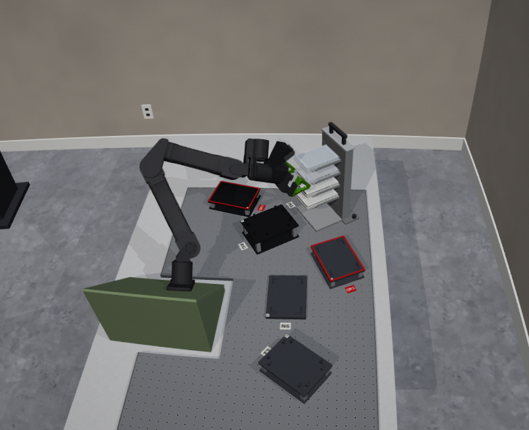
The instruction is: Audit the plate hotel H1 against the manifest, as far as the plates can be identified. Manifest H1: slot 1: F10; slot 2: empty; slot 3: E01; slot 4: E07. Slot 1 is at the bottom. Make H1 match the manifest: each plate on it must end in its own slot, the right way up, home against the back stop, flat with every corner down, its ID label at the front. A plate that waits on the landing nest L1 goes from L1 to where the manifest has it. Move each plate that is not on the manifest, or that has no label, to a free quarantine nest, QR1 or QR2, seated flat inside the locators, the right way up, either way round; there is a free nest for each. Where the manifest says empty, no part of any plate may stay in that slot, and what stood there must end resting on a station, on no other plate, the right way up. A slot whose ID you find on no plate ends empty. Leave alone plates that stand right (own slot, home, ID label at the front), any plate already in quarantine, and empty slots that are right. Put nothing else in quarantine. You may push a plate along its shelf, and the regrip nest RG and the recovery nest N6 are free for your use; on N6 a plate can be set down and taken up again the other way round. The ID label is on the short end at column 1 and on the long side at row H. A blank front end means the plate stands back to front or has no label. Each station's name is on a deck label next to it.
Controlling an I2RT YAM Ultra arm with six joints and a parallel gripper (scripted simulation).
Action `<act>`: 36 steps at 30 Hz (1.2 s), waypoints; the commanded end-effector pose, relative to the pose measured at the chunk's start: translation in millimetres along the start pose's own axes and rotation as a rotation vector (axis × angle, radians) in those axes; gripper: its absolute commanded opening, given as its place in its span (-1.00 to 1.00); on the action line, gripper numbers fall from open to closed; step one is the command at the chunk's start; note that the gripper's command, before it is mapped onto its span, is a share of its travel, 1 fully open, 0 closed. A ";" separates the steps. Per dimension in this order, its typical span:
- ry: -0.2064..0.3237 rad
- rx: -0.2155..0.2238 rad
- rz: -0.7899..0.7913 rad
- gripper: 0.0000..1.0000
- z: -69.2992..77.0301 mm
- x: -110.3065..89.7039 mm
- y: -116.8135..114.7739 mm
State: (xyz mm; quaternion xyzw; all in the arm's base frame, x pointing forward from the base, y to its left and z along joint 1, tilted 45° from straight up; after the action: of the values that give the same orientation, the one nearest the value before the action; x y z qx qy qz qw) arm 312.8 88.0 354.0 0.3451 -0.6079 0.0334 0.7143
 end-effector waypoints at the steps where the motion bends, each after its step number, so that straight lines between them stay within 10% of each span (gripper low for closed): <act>1: -0.026 -0.004 0.009 1.00 -0.8 9.8 1.8; 36: -0.026 -0.004 0.009 0.72 -3.3 11.4 1.5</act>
State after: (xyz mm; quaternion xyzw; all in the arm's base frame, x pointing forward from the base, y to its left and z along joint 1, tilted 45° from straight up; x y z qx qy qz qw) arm 317.7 88.9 360.0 0.3449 -0.6113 0.0342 0.7114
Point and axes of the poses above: the point where the finger pads meet when closed, its own z axis back along the fingers, its own y axis across the jaws, x = y × z, the point moved 6 cm from there along z, back along the fingers, and after that the axes turned 9 degrees about z, right-handed, at the moved point
